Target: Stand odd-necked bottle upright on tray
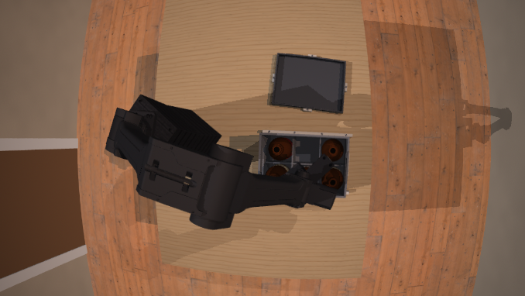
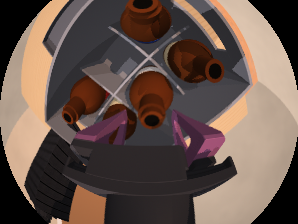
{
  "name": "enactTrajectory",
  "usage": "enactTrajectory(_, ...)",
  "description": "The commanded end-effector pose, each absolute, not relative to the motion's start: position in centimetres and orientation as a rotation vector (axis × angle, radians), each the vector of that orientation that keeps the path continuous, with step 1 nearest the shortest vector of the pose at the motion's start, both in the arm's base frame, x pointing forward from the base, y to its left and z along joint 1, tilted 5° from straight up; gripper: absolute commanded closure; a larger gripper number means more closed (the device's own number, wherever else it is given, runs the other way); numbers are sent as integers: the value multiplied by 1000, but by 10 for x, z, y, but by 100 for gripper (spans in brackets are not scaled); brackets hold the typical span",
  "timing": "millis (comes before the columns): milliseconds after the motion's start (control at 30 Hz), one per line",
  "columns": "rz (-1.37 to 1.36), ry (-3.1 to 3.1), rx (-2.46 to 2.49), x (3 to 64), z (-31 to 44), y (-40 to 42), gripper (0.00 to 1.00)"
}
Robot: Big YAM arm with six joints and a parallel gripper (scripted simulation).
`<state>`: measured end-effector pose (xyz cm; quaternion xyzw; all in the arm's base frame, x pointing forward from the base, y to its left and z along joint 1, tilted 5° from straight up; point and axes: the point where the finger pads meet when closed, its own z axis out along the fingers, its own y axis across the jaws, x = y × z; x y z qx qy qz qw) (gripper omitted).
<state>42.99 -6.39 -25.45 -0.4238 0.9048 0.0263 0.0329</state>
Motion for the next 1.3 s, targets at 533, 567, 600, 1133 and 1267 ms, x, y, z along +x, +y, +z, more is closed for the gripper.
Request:
enactTrajectory(533,45,2751,-1297,450,-256,-59,39)
enactTrajectory(567,45,2751,-1297,450,-256,-59,39)
enactTrajectory(600,45,2751,-1297,450,-256,-59,39)
enactTrajectory(1133,45,2751,-1297,450,-256,-59,39)
enactTrajectory(1267,45,2751,-1297,450,-256,-59,39)
